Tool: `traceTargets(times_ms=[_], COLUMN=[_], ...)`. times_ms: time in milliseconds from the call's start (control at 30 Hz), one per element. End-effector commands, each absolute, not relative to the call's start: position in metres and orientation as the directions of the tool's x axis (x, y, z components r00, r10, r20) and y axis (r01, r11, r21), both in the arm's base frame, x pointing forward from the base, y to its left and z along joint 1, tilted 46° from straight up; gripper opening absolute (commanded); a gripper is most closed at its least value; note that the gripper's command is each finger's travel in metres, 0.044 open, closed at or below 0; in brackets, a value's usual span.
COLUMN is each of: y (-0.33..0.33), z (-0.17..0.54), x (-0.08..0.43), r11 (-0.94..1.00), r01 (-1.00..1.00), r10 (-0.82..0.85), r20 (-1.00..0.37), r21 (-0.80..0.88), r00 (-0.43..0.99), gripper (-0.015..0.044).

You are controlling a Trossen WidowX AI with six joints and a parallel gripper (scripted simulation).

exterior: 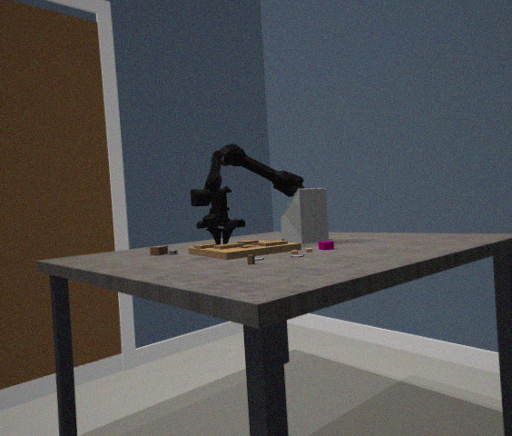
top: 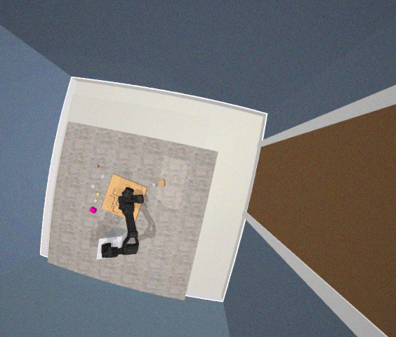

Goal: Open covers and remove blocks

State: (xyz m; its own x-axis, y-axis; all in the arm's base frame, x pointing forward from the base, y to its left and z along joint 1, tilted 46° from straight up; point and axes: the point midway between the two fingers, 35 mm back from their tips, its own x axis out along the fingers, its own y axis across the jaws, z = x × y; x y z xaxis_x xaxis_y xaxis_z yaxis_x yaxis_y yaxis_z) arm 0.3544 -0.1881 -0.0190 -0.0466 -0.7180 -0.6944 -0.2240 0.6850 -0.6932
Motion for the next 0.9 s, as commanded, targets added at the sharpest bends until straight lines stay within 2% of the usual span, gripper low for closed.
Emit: traceTargets(times_ms=[0,100,867], y=[-0.188,-0.188,-0.170], z=[-0.019,-0.019,-0.002], x=[0.354,0.354,0.356], r11=[0.685,0.685,0.688], r01=[-0.224,-0.224,-0.225], r10=[-0.718,-0.718,-0.715], r20=[-0.694,-0.694,-0.698], r21=[-0.693,-0.693,-0.690], r00=[-0.046,-0.046,-0.047], gripper=[0.0097,0.0080,0.0080])
